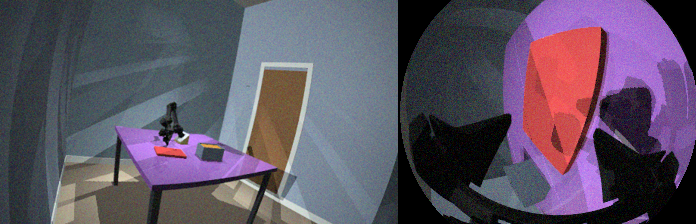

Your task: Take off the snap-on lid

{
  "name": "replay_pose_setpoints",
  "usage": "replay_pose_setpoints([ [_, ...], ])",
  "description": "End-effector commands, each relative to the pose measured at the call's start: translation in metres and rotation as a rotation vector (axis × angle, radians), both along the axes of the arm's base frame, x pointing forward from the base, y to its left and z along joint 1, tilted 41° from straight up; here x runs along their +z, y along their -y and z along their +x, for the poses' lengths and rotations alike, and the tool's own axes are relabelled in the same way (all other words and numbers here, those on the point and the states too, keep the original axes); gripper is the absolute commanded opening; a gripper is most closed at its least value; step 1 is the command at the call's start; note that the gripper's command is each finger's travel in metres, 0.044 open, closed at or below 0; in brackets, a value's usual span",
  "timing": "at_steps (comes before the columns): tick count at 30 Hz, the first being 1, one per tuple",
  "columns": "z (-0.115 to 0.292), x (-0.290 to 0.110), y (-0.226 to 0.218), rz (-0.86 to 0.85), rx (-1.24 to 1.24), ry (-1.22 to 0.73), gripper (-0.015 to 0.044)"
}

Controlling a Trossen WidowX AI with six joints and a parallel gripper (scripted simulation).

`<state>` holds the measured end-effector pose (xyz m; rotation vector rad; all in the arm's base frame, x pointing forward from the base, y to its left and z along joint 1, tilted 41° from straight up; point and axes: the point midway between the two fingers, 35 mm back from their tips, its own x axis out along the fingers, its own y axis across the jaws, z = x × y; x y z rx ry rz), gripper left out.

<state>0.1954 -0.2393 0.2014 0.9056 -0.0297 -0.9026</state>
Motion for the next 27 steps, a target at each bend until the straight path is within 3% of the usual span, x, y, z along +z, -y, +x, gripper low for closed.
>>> replay_pose_setpoints([
  [1, -0.009, -0.004, -0.004, 0.002, 0.002, -0.006, 0.0440],
  [27, -0.047, -0.006, -0.020, 0.001, 0.002, -0.009, 0.0440],
])
